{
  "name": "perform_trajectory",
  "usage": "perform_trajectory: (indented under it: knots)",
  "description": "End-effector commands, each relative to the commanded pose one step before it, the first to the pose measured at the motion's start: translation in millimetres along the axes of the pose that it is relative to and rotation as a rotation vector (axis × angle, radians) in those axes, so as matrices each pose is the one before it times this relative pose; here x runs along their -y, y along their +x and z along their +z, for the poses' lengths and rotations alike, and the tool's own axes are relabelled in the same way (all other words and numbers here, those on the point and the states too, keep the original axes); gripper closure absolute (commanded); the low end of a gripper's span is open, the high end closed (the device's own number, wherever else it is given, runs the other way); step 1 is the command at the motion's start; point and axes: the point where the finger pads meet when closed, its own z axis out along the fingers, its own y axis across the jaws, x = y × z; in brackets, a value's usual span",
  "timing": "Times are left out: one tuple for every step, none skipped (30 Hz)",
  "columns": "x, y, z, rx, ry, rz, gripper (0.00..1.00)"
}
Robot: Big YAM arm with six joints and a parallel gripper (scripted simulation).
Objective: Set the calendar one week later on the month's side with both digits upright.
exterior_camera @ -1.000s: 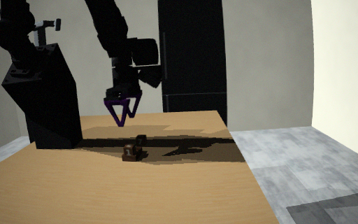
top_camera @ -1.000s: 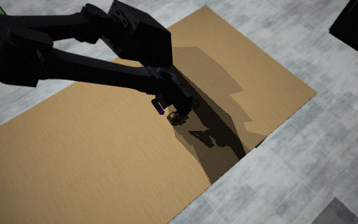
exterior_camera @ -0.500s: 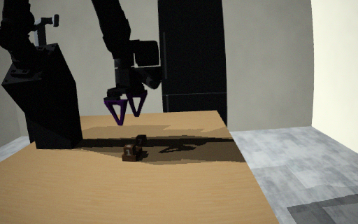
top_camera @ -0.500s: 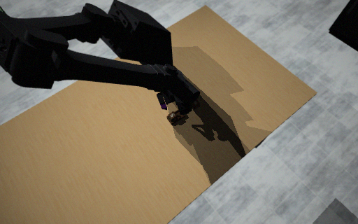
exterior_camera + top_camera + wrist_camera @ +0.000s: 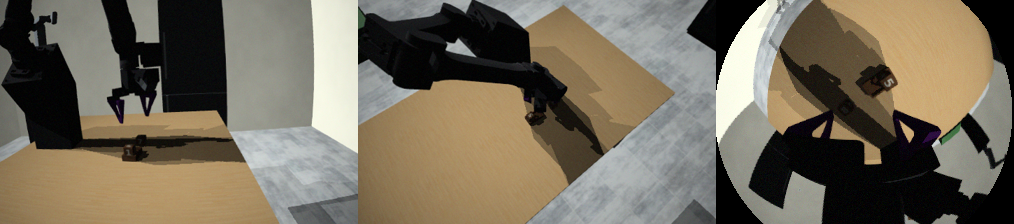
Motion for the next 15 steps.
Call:
perform_trajectory:
  knots:
    - [-14.6, 4.23, -2.61, 0.00357, 0.01047, 0.19074, 0.0]
    - [-0.41, 0.48, 0.11, 0.00004, 0.00002, 0.00796, 0.0]
    - [-2.59, 3.15, 0.69, 0.00008, 0.00005, 0.05137, 0.0]
    - [-1.01, 1.4, 0.3, 0.00005, 0.00003, 0.02169, 0.0]
    - [-1.75, 2.59, 0.54, -0.00001, 0.00002, 0.03915, 0.0]
    - [0.0, 0.0, 0.0, 0.0, 0.0, 0.0, 0.0]
    - [0.0, 0.0, 0.0, 0.0, 0.0, 0.0, 0.0]
    - [-1.37, 2.18, 0.44, 0.00008, -0.00004, 0.03254, 0.0]
    - [-2.6, 4.68, 0.99, 0.00126, 0.00039, 0.06944, 0.0]
    - [-1.05, 2.38, 0.47, -0.00005, 0.00003, 0.03226, 0.0]
    - [-1.0, 2.54, 0.49, -0.00003, 0.00004, 0.03381, 0.0]
    - [-0.01, 0.04, 0.01, 0.0, 0.0, 0.00054, 0.0]
    - [-1.55, 4.56, 0.89, 0.00026, 0.00012, 0.0602, 0.0]
    - [-0.06, 0.23, 0.04, 0.00001, 0.00001, 0.00296, 0.0]
    - [-1.11, 4.34, 0.86, 0.0005, 0.00011, 0.05636, 0.0]
